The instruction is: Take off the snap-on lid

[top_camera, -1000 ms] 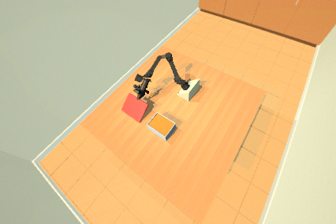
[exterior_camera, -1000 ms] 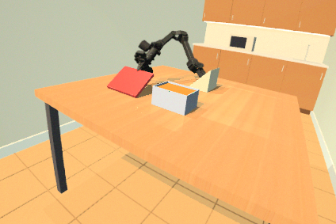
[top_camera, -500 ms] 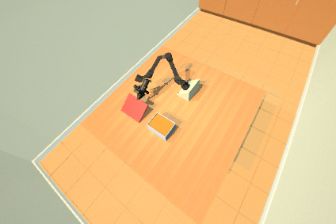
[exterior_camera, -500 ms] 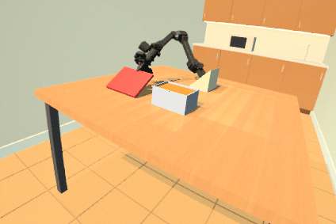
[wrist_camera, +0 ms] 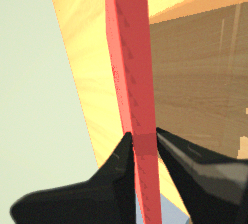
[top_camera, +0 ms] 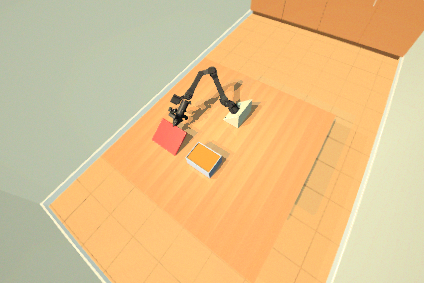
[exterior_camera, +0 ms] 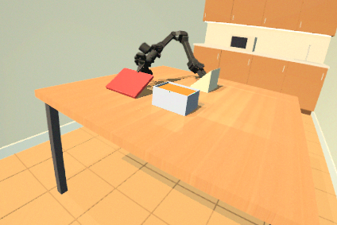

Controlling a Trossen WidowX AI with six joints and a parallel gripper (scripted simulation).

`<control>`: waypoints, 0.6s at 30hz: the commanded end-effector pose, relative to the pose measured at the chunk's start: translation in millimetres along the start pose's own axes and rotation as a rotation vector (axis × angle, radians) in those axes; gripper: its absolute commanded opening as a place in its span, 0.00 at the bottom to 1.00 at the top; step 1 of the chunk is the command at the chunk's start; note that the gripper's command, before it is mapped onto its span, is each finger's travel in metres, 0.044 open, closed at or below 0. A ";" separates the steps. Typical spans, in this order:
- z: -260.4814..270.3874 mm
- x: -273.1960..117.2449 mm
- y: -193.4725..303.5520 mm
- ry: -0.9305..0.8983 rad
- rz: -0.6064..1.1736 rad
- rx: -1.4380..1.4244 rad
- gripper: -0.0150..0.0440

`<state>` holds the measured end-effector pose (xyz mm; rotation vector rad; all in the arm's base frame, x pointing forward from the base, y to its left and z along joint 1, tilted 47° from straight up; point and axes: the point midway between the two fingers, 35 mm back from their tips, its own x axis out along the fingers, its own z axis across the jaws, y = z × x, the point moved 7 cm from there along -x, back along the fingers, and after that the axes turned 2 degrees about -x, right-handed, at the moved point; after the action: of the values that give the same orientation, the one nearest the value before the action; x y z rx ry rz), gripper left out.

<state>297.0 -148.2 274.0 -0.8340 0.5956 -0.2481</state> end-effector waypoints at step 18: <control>-25.1 17.4 2.7 0.054 0.002 0.002 0.25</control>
<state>296.5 -160.9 265.4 -0.8385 0.5981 -0.2629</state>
